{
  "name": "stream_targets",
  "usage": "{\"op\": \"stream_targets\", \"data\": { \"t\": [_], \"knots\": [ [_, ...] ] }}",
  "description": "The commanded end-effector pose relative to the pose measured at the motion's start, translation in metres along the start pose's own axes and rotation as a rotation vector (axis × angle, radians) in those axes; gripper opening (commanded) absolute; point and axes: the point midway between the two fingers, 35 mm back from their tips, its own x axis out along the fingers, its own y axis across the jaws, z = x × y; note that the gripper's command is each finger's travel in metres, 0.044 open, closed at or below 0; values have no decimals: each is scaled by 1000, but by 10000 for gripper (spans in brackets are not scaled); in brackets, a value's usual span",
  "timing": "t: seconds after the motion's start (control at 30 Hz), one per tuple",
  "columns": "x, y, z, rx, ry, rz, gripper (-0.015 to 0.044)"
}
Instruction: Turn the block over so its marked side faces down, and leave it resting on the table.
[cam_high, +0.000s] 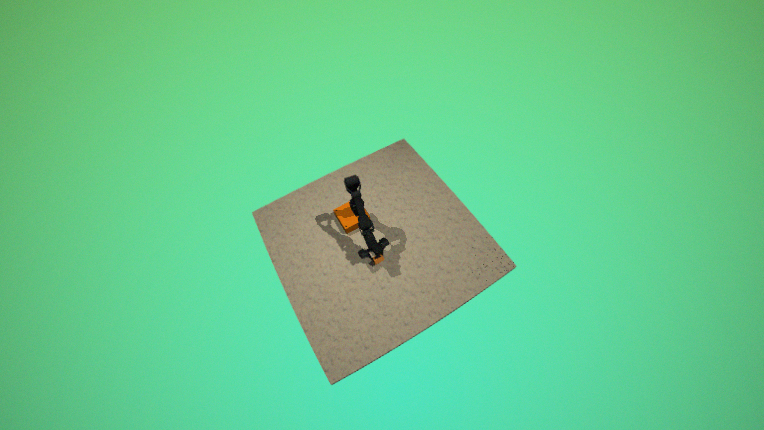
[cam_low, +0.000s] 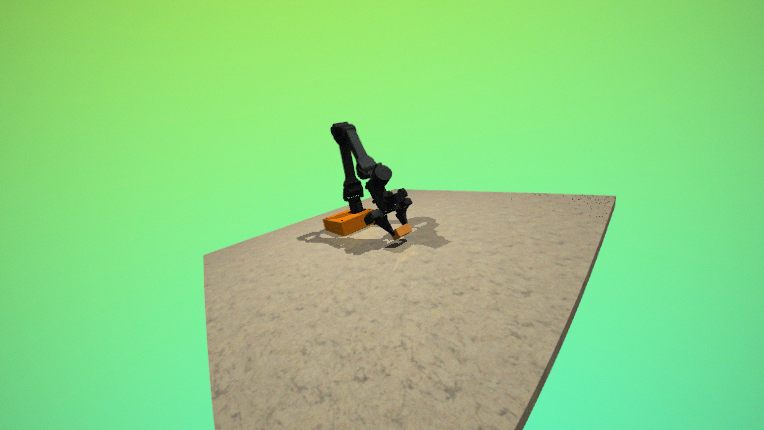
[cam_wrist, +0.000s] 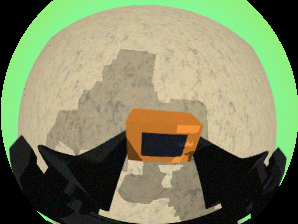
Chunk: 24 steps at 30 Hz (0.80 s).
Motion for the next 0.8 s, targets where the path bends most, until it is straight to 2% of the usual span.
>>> {"op": "stream_targets", "data": {
  "t": [0.0, 0.4, 0.77],
  "knots": [
    [4, 0, 3, -1, -41, 3, 0],
    [29, -3, 0, 8, -205, 4, 0],
    [37, -3, -6, 9, -355, 5, 0]
  ]
}}
